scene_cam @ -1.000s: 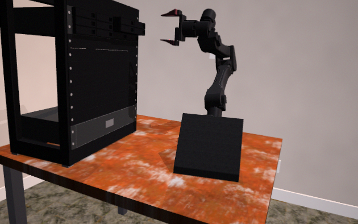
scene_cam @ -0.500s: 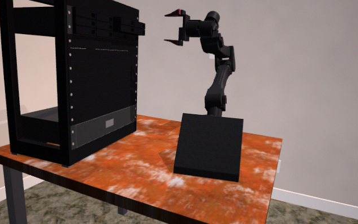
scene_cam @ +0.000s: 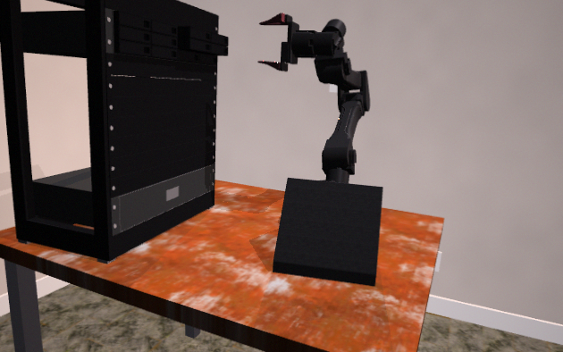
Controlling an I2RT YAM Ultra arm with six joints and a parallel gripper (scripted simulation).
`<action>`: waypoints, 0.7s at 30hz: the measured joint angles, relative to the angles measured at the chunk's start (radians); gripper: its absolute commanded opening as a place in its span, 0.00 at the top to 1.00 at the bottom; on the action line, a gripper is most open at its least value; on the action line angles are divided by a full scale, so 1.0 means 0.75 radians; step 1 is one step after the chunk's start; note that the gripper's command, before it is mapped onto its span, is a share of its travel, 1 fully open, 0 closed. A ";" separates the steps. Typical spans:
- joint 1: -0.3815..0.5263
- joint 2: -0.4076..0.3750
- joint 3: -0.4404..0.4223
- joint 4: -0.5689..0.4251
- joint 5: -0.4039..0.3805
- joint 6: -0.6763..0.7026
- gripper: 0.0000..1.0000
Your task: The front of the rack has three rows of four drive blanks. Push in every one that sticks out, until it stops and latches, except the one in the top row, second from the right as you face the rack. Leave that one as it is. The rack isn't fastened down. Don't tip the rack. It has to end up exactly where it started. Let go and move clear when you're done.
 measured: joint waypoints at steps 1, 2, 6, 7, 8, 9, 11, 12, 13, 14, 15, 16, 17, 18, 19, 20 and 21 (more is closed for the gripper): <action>0.000 0.001 0.001 0.005 0.000 -0.003 0.00; 0.000 0.001 0.000 0.008 0.000 -0.005 0.00; 0.000 0.001 0.001 0.020 0.000 -0.013 0.00; 0.000 0.001 0.001 0.022 0.000 -0.014 0.00; 0.000 0.001 0.001 0.023 0.000 -0.016 0.00; 0.000 0.001 0.000 0.025 0.000 -0.017 0.00; 0.000 0.001 0.001 0.028 0.000 -0.019 0.00; 0.000 0.001 0.001 0.030 0.000 -0.020 0.00; 0.000 0.001 0.001 0.031 0.000 -0.021 0.00; 0.000 0.001 0.001 0.032 0.000 -0.021 0.00; 0.000 0.001 0.001 0.033 0.000 -0.022 0.00; 0.000 0.001 0.001 0.034 0.000 -0.022 0.00; 0.000 0.001 0.001 0.035 0.000 -0.023 0.00; 0.000 0.001 0.001 0.035 0.000 -0.023 0.00; 0.000 0.001 0.001 0.036 0.000 -0.024 0.00; 0.000 0.001 0.001 0.037 0.000 -0.024 0.00; 0.000 0.001 0.001 0.037 0.000 -0.025 0.00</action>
